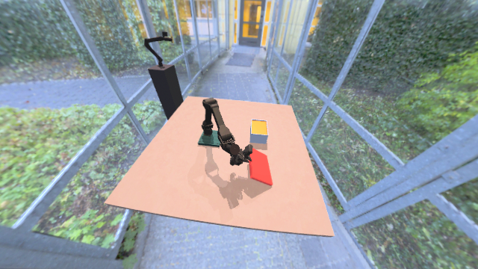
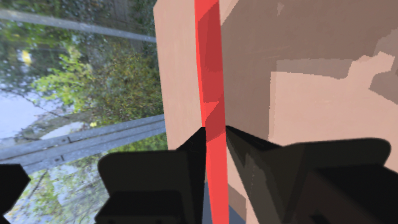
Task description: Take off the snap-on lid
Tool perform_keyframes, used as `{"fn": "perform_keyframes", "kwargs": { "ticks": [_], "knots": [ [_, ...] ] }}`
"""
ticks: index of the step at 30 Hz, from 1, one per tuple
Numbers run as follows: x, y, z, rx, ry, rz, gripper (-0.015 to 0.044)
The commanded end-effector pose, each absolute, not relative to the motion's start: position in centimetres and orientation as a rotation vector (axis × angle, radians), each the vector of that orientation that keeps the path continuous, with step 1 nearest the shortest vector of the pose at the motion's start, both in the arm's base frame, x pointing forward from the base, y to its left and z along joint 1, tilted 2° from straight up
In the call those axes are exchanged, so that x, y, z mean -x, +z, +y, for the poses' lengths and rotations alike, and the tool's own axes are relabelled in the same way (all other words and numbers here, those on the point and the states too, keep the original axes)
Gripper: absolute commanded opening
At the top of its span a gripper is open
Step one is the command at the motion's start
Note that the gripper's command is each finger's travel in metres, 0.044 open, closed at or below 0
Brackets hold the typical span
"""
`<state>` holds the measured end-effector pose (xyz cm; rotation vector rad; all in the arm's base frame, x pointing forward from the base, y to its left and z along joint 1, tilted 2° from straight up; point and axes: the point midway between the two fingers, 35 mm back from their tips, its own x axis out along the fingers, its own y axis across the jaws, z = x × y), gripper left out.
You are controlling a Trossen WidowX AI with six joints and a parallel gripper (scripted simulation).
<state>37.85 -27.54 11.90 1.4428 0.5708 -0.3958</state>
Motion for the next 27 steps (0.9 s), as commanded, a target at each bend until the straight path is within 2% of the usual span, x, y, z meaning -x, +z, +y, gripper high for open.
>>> {"fn": "perform_keyframes", "kwargs": {
  "ticks": [1, 27],
  "knots": [
    [-37.5, 9.9, -27.2, -1.475, -0.42, 0.602, 0.0],
    [-37.6, 7.8, -27.2, -1.476, -0.42, 0.602, 0.0]
  ]
}}
